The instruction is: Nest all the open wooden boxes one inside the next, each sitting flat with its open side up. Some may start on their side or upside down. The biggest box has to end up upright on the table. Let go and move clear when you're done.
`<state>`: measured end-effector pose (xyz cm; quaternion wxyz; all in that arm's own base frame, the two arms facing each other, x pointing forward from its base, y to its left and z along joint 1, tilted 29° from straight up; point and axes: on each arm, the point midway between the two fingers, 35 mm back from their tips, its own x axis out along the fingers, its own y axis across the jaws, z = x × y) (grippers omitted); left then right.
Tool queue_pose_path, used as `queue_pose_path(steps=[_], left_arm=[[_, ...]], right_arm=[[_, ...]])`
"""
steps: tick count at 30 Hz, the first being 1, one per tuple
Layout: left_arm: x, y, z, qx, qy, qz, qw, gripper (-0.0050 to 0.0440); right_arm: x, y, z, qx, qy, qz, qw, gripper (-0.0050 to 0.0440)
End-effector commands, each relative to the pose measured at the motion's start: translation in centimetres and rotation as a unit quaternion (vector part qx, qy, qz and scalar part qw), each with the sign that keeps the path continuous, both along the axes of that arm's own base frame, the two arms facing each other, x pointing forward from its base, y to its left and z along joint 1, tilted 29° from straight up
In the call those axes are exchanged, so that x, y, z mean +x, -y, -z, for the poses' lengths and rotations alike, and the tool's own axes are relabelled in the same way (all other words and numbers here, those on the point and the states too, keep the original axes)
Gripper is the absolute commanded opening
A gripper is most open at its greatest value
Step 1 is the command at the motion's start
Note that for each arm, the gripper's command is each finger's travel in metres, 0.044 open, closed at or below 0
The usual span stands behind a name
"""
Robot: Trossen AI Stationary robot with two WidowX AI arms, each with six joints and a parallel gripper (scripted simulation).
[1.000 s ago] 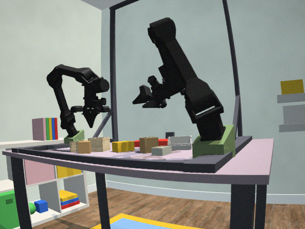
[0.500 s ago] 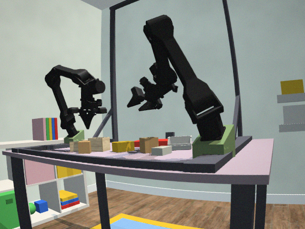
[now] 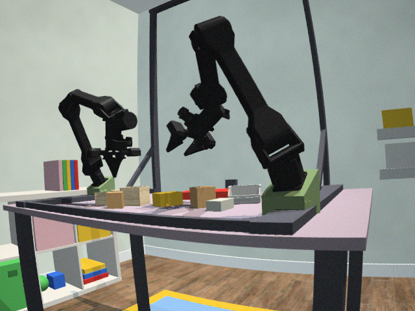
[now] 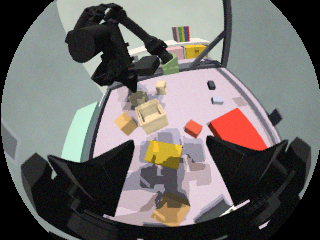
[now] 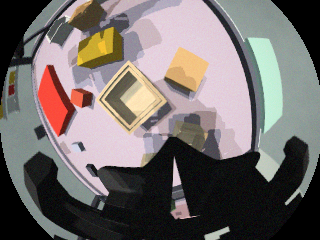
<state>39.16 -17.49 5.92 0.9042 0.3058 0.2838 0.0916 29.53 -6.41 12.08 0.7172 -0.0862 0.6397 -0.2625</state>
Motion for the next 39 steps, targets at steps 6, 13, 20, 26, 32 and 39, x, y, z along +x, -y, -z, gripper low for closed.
queue_pose_path(steps=[6, 13, 20, 26, 32, 39], left_arm=[[0.0, -1.8, -1.8, -0.028, -0.059, -0.029, 0.997, 0.0400], [-1.0, -3.9, -2.1, -0.037, -0.113, -0.056, 0.991, 0.0400], [-2.4, -5.8, -2.7, -0.046, -0.164, -0.086, 0.982, 0.0400], [-4.2, -7.7, -3.4, -0.056, -0.212, -0.120, 0.968, 0.0400], [-6.4, -9.6, -4.4, -0.064, -0.262, -0.158, 0.950, 0.0400], [-9.2, -11.6, -5.8, -0.071, -0.313, -0.201, 0.926, 0.0400]], right_arm=[[-1.0, 0.6, -0.6, 0.004, 0.030, 0.023, 0.999, -0.0050], [-1.8, 1.1, -0.4, 0.005, 0.039, 0.039, 0.998, -0.0050], [-2.5, 1.6, -0.2, 0.005, 0.047, 0.053, 0.997, -0.0050], [-3.2, 2.0, 0.0, 0.006, 0.055, 0.067, 0.996, -0.0050], [-3.9, 2.3, 0.2, 0.006, 0.062, 0.081, 0.995, -0.0050], [-4.6, 2.7, 0.5, 0.006, 0.070, 0.095, 0.993, -0.0050]])
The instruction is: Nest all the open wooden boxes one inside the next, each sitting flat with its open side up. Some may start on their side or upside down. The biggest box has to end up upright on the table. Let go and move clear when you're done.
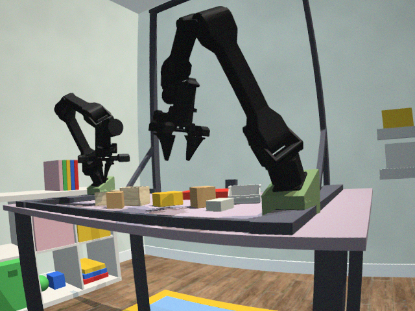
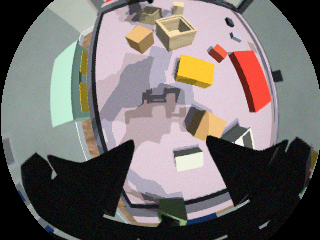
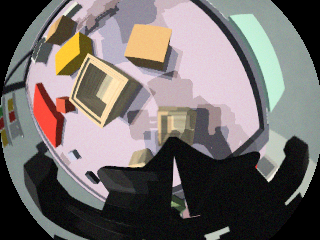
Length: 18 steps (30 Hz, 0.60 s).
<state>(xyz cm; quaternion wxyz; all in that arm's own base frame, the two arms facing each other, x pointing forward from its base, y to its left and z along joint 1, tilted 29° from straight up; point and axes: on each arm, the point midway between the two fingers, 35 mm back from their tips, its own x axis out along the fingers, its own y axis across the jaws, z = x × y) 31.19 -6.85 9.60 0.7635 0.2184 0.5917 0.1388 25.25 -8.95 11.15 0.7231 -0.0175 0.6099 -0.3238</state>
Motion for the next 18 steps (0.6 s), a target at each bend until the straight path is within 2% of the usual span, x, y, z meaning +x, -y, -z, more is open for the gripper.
queue_pose_path(steps=[1, 6, 14, 18], left_arm=[[-1.7, -1.2, -2.3, -0.015, -0.027, -0.040, 0.999, 0.0400], [-3.4, -2.2, -3.3, -0.018, -0.057, -0.069, 0.996, 0.0400], [-3.7, -2.3, -3.3, -0.016, -0.066, -0.074, 0.995, 0.0400], [-3.9, -2.4, -3.1, -0.012, -0.071, -0.071, 0.995, 0.0400]], right_arm=[[-0.5, 0.2, -0.4, 0.002, 0.023, 0.013, 1.000, -0.0050], [-0.9, 0.4, -0.3, 0.002, 0.028, 0.022, 0.999, -0.0050], [-0.7, 0.4, -0.5, 0.002, 0.033, 0.022, 0.999, -0.0050], [-0.9, 1.3, 1.4, 0.003, 0.017, 0.020, 1.000, -0.0050]])
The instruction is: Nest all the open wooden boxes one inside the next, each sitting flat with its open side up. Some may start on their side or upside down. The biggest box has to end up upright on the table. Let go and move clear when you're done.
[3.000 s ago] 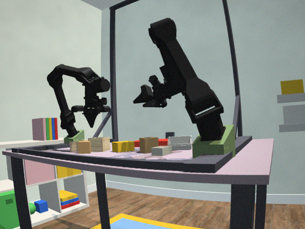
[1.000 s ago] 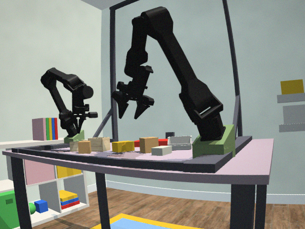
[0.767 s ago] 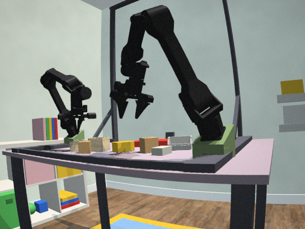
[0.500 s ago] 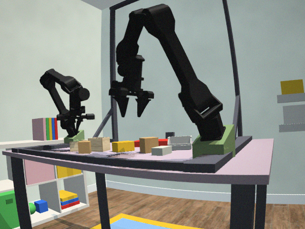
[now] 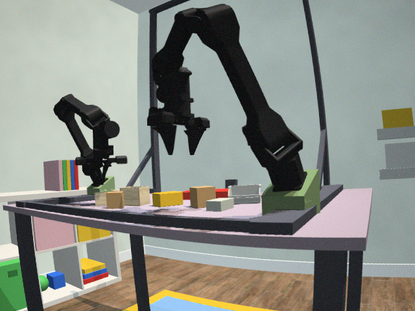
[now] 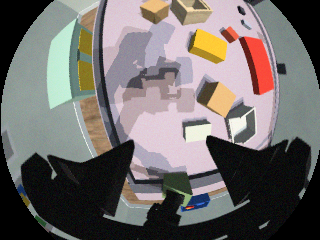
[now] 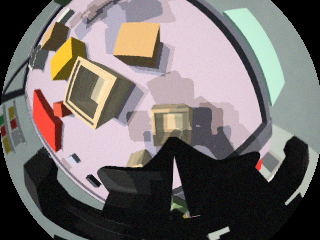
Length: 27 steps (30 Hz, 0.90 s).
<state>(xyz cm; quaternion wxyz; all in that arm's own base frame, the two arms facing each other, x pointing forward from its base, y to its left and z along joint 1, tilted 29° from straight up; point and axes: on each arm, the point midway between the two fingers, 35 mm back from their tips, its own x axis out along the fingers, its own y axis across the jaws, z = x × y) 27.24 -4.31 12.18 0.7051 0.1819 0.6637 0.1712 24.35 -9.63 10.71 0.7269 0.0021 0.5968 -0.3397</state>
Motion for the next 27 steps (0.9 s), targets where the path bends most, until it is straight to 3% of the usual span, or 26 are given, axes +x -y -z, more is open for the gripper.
queue_pose_path(steps=[1, 19, 20, 26, 27], left_arm=[[0.1, 0.1, -0.5, -0.005, 0.007, -0.002, 1.000, 0.0400], [0.1, 0.1, -0.5, -0.005, 0.007, -0.002, 1.000, 0.0400], [0.1, 0.1, -0.5, -0.005, 0.007, -0.002, 1.000, 0.0400], [0.1, 0.1, -0.5, -0.005, 0.007, -0.002, 1.000, 0.0400], [0.1, 0.1, -0.5, -0.005, 0.007, -0.002, 1.000, 0.0400]], right_arm=[[0.0, 1.1, 1.5, 0.002, -0.001, -0.003, 1.000, -0.0050], [0.3, 2.4, 3.6, 0.004, -0.001, -0.003, 1.000, -0.0050], [0.4, 2.4, 3.4, 0.004, 0.001, -0.003, 1.000, 0.0024], [0.6, 2.4, 3.0, 0.001, 0.008, -0.002, 1.000, 0.0168], [0.6, 2.4, 3.0, 0.001, 0.008, -0.002, 1.000, 0.0168]])
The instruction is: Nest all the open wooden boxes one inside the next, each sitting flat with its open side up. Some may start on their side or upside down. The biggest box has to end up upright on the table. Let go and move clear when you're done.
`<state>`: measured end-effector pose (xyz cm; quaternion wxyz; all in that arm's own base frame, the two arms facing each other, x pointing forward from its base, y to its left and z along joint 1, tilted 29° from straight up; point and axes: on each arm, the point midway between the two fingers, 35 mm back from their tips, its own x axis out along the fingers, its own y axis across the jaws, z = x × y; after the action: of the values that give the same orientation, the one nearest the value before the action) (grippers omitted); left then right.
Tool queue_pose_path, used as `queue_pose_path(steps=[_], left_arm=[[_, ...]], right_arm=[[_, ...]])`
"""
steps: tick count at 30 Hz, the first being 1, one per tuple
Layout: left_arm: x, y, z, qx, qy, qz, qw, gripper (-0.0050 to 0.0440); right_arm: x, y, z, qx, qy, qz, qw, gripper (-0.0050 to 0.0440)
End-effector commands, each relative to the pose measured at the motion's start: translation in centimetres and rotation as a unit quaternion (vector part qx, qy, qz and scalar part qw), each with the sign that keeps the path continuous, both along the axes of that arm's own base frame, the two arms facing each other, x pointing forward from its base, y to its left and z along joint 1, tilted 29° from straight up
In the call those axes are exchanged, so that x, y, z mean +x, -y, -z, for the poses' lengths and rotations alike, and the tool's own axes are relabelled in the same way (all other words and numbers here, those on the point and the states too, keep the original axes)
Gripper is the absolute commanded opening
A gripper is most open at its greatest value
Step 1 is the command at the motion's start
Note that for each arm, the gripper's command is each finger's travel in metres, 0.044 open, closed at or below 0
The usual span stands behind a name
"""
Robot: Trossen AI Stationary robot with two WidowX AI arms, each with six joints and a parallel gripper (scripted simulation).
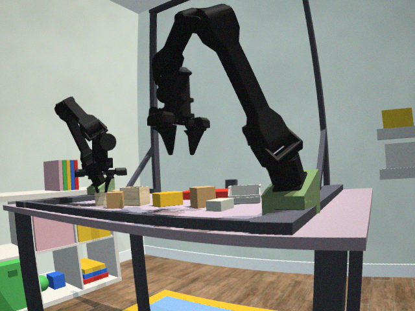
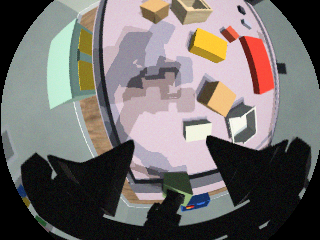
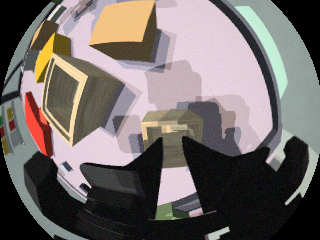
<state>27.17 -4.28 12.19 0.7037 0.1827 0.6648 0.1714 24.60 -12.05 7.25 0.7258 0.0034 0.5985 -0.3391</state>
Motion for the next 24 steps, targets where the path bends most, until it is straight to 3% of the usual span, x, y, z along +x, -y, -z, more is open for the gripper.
queue_pose_path(steps=[1, 4, 18, 24], left_arm=[[0.2, 0.1, -0.5, -0.006, 0.009, -0.002, 1.000, 0.0400], [0.2, 0.1, -0.5, -0.006, 0.009, -0.002, 1.000, 0.0400], [0.2, 0.1, -0.5, -0.006, 0.009, -0.002, 1.000, 0.0400], [0.2, 0.1, -0.5, -0.006, 0.009, -0.002, 1.000, 0.0400]], right_arm=[[0.3, 0.0, -0.4, -0.001, 0.009, -0.003, 1.000, 0.0168], [0.3, 0.0, -0.4, -0.001, 0.009, -0.003, 1.000, 0.0232], [0.3, 0.0, -0.4, -0.001, 0.009, -0.003, 1.000, 0.0232], [0.6, -1.0, -2.7, -0.003, 0.019, -0.002, 1.000, 0.0232]])
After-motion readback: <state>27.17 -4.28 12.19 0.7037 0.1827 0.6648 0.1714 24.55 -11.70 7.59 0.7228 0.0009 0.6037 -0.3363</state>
